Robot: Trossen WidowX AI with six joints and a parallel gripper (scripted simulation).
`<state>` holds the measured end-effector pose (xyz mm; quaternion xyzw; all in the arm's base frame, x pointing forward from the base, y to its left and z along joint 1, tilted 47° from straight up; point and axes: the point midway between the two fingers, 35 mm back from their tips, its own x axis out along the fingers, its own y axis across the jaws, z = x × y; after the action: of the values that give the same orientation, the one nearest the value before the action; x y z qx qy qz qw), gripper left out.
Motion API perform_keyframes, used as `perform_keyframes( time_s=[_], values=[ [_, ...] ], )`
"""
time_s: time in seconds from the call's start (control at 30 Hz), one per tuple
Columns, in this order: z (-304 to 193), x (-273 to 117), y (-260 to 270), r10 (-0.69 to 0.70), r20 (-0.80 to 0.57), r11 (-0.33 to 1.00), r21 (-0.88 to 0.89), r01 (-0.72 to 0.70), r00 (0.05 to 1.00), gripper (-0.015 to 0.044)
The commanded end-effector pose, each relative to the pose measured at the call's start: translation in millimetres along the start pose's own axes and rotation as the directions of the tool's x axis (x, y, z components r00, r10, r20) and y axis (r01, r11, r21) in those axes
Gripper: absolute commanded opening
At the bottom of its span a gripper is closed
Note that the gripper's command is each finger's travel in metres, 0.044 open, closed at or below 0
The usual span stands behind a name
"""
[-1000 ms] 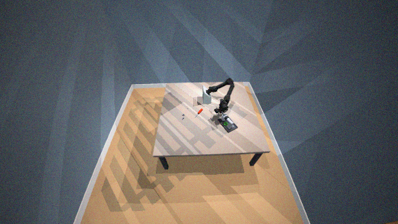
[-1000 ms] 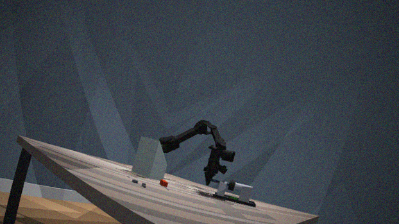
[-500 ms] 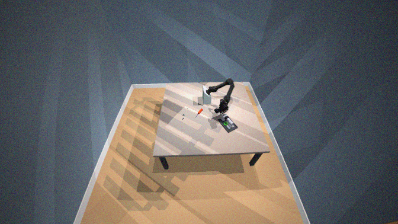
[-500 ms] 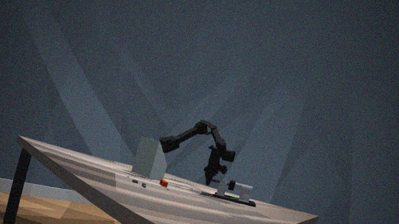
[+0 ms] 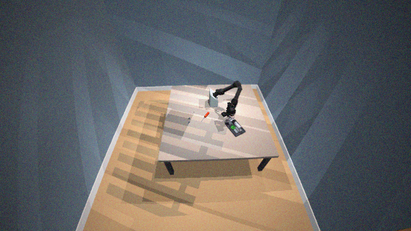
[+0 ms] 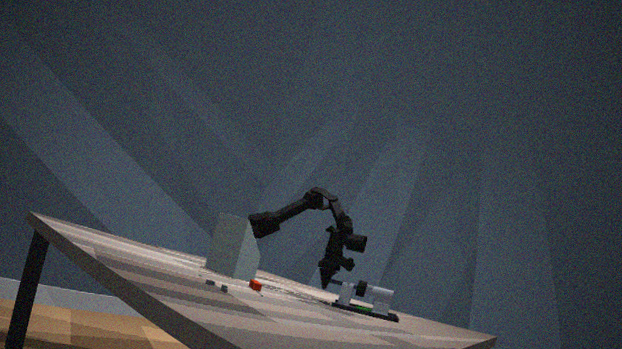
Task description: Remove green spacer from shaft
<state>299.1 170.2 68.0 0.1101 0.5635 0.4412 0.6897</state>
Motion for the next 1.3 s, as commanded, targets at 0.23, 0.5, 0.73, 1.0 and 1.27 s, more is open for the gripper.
perform_keyframes(
  time_s=[0.23, 0.5, 0.73, 1.0, 1.27],
  values=[
    [2.8, -0.8, -0.5, -0.005, 0.004, 1.0, 0.0, 0.005, 1.0, 0.0],
    [3.5, -0.8, -0.5, -0.005, 0.004, 1.0, 0.0, 0.005, 1.0, 0.0],
    [4.1, -0.8, -0.5, -0.005, 0.004, 1.0, 0.0, 0.005, 1.0, 0.0],
    [4.8, -0.8, -0.5, -0.005, 0.004, 1.0, 0.0, 0.005, 1.0, 0.0],
    [5.5, -0.8, -0.5, -0.005, 0.004, 1.0, -0.001, 0.005, 1.0, 0.0]
  ],
)
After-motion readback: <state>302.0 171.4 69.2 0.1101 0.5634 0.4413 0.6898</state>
